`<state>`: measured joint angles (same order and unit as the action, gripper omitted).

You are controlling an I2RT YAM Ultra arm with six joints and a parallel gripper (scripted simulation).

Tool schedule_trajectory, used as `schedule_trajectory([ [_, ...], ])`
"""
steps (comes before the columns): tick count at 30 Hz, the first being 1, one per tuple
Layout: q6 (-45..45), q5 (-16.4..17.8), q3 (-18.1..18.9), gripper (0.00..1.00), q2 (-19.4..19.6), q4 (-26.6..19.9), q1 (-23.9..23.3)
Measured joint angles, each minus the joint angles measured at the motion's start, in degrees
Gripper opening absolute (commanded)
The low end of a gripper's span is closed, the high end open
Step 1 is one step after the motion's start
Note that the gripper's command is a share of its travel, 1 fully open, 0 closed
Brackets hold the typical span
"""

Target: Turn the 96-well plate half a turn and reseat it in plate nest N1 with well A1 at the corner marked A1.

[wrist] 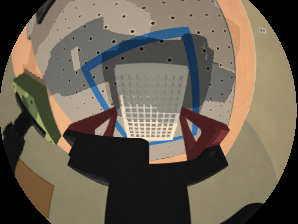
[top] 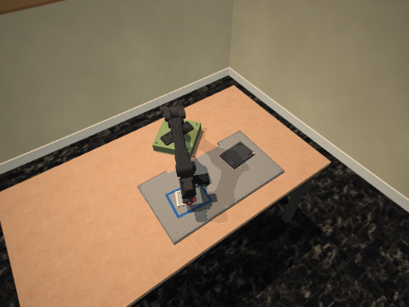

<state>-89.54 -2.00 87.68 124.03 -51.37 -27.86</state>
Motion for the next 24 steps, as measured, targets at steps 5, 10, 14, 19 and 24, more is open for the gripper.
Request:
schedule_trajectory([
  [5,0.04,0.0,1.03,1.0,-0.96,-1.57,0.04],
  [10,0.09,0.0,2.45,1.0,-1.92,-3.76,0.09],
  [14,0.13,0.0,3.8,1.0,-2.75,-5.7,0.15],
  [19,0.17,0.0,5.42,1.0,-3.67,-7.98,0.2],
  [24,0.22,0.0,6.71,1.0,-4.09,-10.14,0.26],
])
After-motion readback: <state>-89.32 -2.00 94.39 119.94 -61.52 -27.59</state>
